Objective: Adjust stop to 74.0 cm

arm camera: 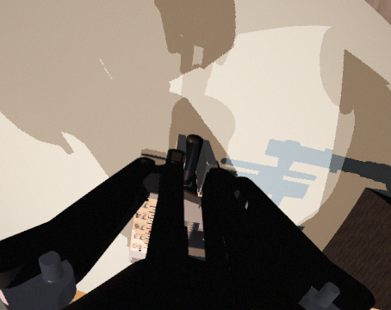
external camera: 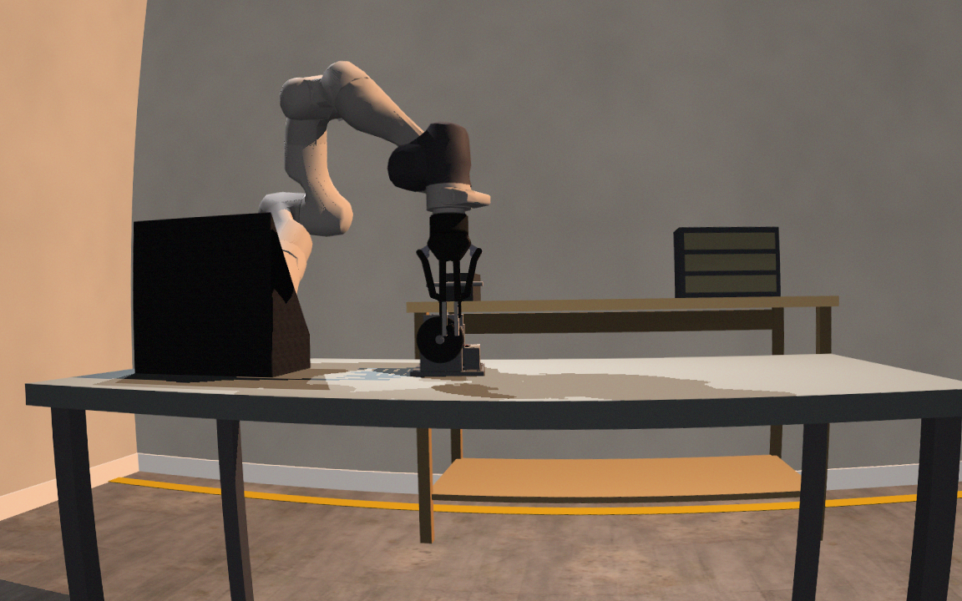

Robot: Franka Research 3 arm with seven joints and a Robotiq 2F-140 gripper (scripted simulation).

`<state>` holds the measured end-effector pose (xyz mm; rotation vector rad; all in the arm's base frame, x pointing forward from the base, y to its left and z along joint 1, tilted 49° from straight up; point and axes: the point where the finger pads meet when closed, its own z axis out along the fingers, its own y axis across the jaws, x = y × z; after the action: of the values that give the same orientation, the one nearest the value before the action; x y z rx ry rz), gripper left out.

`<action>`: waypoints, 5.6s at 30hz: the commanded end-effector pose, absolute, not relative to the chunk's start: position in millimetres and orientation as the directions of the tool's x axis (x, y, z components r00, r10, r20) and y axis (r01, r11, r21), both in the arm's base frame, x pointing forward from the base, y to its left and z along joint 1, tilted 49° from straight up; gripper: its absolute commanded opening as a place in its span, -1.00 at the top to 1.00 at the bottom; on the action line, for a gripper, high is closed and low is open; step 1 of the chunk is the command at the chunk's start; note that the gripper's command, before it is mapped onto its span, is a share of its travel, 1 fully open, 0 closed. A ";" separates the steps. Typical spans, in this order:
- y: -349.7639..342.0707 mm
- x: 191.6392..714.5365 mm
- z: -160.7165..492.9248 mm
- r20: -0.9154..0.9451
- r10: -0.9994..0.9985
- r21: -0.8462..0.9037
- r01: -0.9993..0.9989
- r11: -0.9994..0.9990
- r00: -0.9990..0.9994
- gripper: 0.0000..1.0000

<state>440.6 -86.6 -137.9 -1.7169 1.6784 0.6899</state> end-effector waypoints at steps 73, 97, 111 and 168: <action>-70.1 385.5 -156.4 -0.746 -0.664 -0.076 -0.997 0.007 0.052 0.92; -43.2 409.1 -178.6 -0.746 -0.664 -0.076 -0.997 0.007 0.052 0.92; -43.1 431.0 -177.2 -0.746 -0.664 -0.076 -0.997 0.007 0.052 0.92; -82.9 391.9 -144.6 -0.746 -0.664 -0.076 -0.997 0.007 0.052 0.92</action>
<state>398.8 -89.0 -138.7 -1.7135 1.6823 0.6970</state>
